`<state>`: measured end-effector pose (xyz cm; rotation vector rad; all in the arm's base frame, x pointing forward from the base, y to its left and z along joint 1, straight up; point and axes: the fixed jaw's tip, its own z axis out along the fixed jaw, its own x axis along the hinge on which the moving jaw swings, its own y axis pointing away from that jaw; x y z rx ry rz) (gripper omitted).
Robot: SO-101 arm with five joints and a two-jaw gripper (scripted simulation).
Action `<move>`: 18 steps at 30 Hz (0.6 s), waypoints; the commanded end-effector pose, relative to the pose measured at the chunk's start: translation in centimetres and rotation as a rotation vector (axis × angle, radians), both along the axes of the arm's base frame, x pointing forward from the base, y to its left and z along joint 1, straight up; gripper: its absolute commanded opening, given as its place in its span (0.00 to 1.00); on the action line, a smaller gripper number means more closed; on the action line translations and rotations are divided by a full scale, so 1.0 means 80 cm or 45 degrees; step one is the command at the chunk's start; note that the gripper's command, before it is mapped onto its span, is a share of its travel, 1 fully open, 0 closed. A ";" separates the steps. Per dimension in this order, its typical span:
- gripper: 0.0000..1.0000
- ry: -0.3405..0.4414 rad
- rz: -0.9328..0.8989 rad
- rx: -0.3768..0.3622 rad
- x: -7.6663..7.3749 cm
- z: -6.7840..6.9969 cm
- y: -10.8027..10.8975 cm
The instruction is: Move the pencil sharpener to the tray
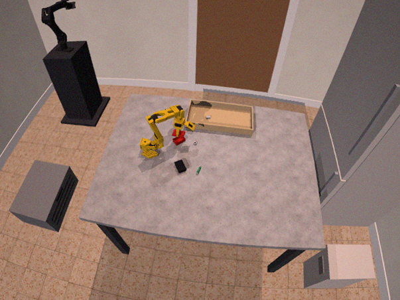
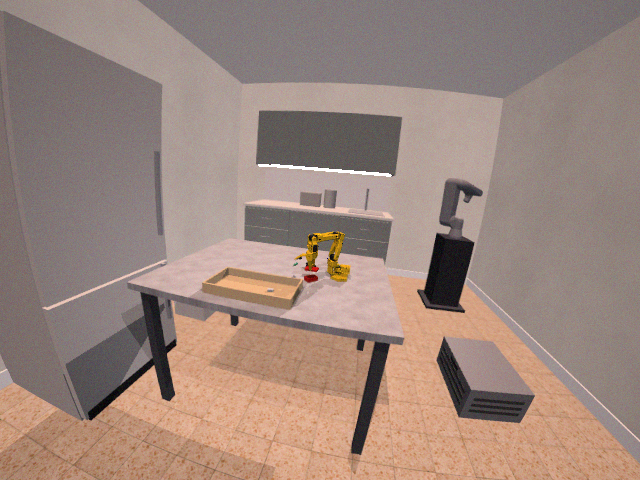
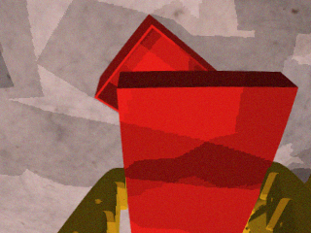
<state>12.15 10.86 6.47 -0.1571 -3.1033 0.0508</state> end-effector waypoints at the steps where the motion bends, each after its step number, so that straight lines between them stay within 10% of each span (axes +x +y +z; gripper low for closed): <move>1: 0.24 -0.045 0.036 0.040 0.001 0.007 0.004; 18: 0.24 -0.042 0.234 0.043 -0.003 0.007 0.004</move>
